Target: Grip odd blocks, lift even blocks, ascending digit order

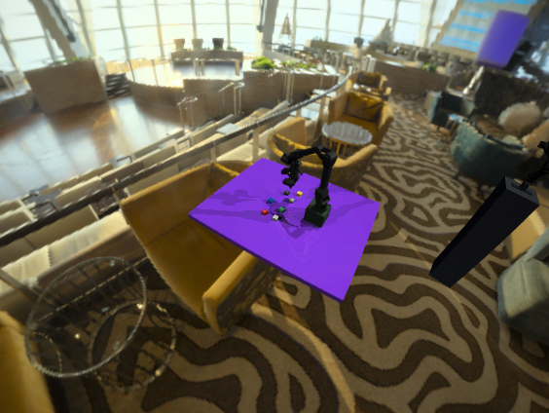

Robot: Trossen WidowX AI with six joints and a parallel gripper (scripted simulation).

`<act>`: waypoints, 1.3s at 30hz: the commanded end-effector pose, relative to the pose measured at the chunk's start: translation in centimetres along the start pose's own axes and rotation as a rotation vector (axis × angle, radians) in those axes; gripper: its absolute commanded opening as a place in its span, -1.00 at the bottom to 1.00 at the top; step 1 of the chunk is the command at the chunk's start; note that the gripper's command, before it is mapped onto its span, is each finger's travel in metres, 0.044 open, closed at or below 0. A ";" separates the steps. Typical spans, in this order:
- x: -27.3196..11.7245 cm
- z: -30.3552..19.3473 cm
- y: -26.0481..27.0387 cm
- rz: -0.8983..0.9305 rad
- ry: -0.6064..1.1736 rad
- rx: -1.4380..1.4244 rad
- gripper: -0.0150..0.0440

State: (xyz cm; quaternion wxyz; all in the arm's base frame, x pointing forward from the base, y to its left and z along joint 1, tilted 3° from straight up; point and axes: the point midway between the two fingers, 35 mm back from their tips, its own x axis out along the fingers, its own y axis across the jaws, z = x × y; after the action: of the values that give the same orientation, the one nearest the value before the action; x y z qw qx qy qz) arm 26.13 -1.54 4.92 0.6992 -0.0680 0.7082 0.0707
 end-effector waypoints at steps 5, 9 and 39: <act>-0.3 -0.2 0.0 -0.002 0.008 -0.004 -0.08; -0.4 0.1 0.4 -0.001 0.006 -0.005 -0.08; 7.5 7.7 21.2 0.016 0.002 -0.004 0.81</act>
State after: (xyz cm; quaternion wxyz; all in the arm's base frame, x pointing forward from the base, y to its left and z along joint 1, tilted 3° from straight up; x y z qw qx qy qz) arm 29.33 20.52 -1.78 0.6932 -0.0675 0.7135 0.0764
